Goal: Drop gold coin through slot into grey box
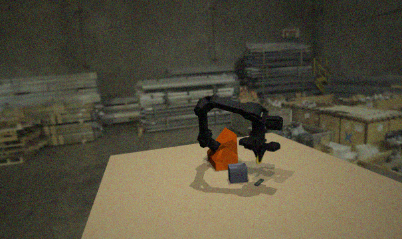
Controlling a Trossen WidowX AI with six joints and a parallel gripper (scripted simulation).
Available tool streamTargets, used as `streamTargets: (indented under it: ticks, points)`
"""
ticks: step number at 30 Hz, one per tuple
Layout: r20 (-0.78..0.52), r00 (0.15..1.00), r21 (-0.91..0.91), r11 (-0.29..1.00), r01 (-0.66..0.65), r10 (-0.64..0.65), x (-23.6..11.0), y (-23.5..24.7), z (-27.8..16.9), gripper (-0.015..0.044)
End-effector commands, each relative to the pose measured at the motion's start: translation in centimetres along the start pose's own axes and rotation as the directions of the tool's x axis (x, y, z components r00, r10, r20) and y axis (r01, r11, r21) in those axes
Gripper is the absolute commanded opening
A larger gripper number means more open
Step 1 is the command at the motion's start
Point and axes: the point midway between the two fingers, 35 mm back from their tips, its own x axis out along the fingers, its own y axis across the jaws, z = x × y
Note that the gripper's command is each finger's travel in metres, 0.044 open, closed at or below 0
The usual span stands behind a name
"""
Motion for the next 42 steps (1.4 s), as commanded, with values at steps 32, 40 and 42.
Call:
streamTargets:
  ticks: [32,40,42]
  points:
    - [-0.004,1.0,0.65,0.76,0.006,-0.005,-0.3,-1.4,0.7,0.0]
    - [-0.003,1.0,0.65,0.76,0.007,-0.006,-0.5,-3.2,1.6,0.0]
    - [-0.003,1.0,0.649,0.76,0.007,-0.006,-0.5,-3.6,1.8,0.0]
